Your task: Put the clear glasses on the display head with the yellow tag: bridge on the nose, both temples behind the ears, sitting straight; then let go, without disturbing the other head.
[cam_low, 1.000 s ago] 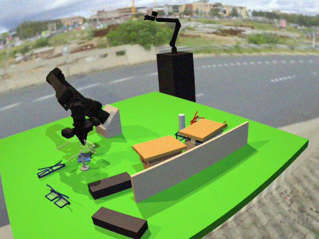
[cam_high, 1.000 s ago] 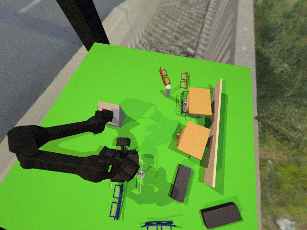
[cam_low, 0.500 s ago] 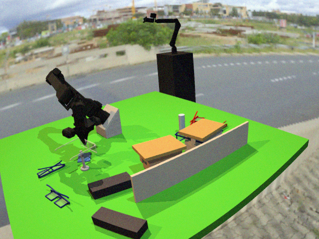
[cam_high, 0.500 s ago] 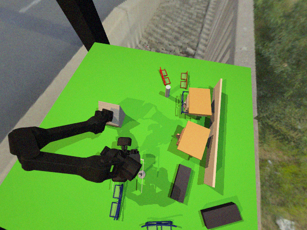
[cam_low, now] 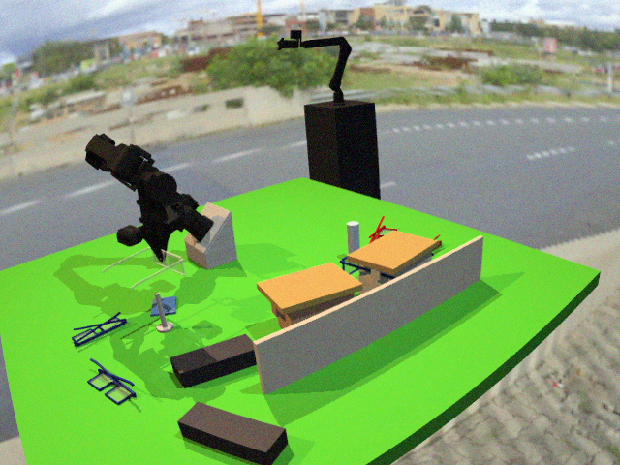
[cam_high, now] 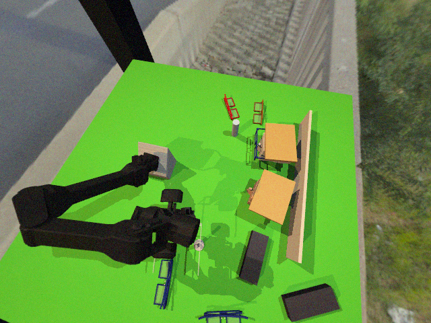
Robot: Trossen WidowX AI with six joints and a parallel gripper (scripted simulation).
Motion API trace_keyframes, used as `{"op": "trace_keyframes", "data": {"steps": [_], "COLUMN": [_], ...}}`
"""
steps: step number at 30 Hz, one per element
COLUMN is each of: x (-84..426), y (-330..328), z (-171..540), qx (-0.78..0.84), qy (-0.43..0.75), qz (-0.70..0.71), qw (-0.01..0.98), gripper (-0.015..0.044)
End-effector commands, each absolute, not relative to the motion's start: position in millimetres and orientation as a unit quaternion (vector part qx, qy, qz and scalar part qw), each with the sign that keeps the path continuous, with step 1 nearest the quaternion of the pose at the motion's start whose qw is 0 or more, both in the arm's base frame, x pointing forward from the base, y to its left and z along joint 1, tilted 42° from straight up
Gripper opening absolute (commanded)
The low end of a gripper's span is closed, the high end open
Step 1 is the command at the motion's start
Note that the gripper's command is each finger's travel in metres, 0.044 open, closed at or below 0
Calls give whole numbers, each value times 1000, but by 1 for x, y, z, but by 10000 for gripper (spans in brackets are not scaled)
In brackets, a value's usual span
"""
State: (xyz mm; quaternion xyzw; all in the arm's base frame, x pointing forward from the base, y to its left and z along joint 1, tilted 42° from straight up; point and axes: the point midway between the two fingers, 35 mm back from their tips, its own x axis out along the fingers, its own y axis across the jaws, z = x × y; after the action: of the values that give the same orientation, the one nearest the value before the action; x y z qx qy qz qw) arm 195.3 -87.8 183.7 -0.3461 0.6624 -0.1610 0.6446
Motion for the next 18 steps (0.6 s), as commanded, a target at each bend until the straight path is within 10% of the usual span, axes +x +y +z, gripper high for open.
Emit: {"op": "trace_keyframes", "data": {"steps": [1, 18], "x": [199, 246], "y": [-83, -21], "z": [185, 136], "qx": [-346, -337], "qy": [663, 665], "qz": [-163, -148], "qw": [643, 650], "gripper": [0, 0]}}
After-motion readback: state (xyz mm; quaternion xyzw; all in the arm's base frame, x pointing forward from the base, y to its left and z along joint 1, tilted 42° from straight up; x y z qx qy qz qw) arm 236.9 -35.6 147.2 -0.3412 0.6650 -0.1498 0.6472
